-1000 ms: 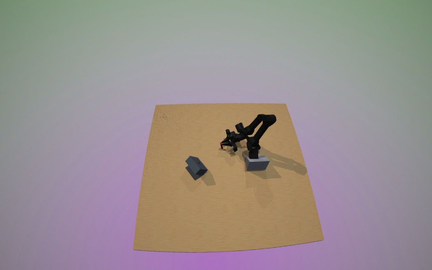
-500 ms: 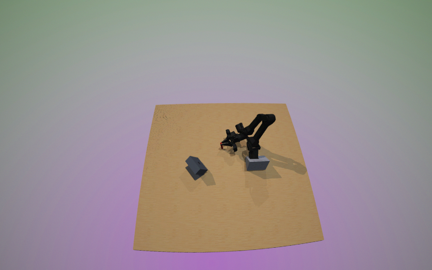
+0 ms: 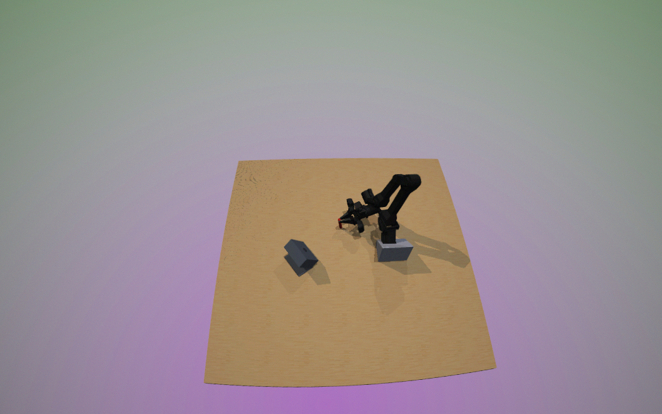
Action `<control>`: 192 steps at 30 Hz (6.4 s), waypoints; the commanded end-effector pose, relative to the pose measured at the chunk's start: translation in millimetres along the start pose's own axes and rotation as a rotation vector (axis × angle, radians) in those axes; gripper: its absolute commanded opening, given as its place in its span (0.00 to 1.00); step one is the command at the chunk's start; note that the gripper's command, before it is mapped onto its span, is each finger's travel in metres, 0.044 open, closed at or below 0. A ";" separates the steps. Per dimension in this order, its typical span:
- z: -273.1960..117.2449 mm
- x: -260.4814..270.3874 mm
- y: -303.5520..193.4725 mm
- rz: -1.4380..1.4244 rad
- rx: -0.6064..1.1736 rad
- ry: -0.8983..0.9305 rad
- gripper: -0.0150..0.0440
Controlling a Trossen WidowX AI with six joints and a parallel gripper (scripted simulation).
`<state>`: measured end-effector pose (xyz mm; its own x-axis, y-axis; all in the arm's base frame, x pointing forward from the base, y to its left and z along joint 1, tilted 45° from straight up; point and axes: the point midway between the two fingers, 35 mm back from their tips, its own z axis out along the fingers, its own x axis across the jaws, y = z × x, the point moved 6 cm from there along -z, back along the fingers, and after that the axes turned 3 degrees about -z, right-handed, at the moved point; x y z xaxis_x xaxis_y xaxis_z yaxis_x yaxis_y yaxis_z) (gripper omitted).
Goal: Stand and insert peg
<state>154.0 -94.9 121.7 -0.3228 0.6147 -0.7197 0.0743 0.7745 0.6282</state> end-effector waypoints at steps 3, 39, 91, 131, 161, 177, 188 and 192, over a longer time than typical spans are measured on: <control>-1.4 0.2 -2.8 -0.001 -0.002 0.000 0.34; -6.3 1.2 -10.0 -0.023 -0.067 0.005 0.34; -8.1 1.9 -13.1 -0.033 -0.120 0.006 0.47; -12.9 -13.2 118.7 -0.065 -0.081 0.058 1.00; -6.6 -11.7 130.2 0.334 0.365 0.237 1.00; 16.9 -9.5 123.2 0.384 0.885 0.301 1.00; 35.8 -9.9 128.6 0.242 1.214 0.223 1.00; 44.8 -9.9 133.5 0.154 1.306 0.170 1.00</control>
<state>200.8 4.6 198.3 -0.3269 0.8066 -0.4925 0.9342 0.3546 -0.0393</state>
